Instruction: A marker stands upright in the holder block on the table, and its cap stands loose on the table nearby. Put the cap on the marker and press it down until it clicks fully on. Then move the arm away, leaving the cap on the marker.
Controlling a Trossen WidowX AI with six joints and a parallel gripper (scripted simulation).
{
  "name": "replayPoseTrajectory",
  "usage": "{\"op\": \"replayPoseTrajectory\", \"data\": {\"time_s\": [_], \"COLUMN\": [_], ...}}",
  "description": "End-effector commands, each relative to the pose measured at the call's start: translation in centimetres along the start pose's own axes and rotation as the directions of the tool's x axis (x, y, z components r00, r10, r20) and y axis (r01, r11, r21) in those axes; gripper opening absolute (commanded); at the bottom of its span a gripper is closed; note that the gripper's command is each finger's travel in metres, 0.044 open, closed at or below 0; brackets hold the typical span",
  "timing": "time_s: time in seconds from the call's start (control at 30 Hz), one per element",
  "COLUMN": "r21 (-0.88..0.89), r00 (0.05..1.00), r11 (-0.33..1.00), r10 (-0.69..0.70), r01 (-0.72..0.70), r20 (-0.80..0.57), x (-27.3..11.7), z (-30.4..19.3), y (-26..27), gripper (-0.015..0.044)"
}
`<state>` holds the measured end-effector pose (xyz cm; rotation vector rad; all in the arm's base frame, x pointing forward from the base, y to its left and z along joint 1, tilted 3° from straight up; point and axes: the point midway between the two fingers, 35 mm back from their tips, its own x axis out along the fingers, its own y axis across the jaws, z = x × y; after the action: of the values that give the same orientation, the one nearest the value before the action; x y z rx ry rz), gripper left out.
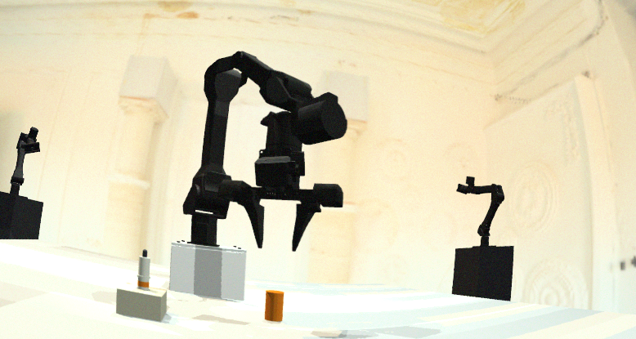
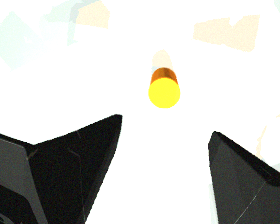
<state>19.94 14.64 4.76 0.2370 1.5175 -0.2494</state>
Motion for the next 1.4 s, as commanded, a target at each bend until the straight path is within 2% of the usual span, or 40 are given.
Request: {"op": "replayPoseTrajectory", "data": {"time_s": [0.0,0.1,1.37], "r21": [-0.011,-0.011,-0.011], "r00": [1.0,1.0,1.0], "r11": [1.0,1.0,1.0], "r10": [-0.015,-0.015,-0.015], "r01": [0.015,0.015,0.015], "r20": [0.0,0.0,0.0], "x": [1.3,3.6,9.4], "z": [-0.1,-0.1,-0.2], "y": [-0.1,-0.2,0.0], "gripper": [0.0243,0.0243,0.0243]}}
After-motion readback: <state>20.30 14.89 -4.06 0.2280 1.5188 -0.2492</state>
